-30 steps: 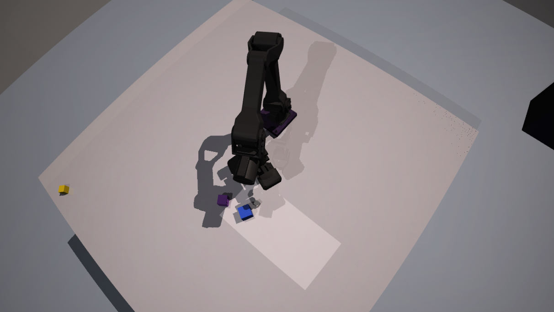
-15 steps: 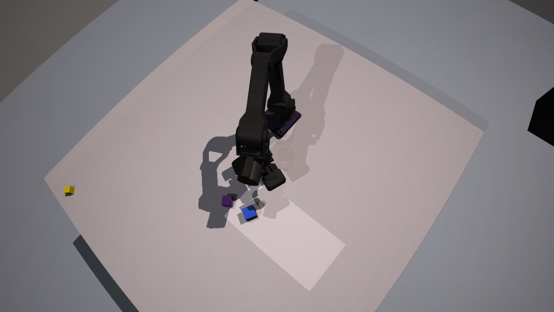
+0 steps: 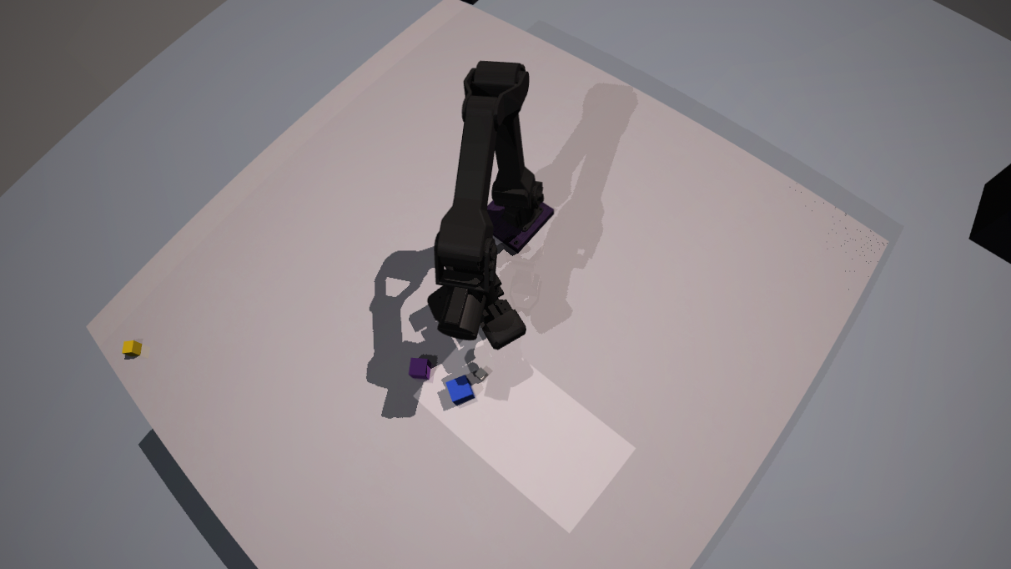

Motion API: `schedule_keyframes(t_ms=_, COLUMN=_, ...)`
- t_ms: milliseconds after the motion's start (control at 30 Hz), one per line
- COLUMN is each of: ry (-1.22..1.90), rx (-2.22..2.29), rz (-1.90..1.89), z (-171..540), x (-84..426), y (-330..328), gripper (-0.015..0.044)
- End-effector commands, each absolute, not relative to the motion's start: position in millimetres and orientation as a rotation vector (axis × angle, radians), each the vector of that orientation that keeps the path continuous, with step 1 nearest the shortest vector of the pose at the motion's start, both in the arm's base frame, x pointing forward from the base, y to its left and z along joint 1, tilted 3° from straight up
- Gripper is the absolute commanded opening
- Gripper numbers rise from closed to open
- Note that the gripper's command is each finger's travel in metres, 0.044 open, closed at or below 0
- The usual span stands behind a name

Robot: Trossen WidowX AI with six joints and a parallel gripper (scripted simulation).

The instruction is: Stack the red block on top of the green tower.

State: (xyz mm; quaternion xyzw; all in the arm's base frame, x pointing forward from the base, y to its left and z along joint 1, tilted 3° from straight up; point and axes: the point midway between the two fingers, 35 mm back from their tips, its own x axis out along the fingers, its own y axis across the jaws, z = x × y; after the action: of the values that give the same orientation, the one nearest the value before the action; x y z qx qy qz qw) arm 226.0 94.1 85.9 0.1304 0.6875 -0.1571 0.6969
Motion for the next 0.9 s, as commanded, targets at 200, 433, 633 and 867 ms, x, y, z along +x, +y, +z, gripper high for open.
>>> schedule_keyframes(t_ms=200, ry=1.533, rx=0.291, rz=-0.35, z=85.6, x=226.1, y=94.1, gripper=0.0394)
schedule_keyframes(t_ms=433, ry=1.533, rx=0.291, rz=-0.35, z=85.6, x=226.1, y=94.1, gripper=0.044)
schedule_keyframes(t_ms=633, ry=1.533, rx=0.291, rz=-0.35, z=85.6, x=226.1, y=94.1, gripper=0.044)
schedule_keyframes(t_ms=867, ry=1.533, rx=0.291, rz=-0.35, z=85.6, x=226.1, y=94.1, gripper=0.044)
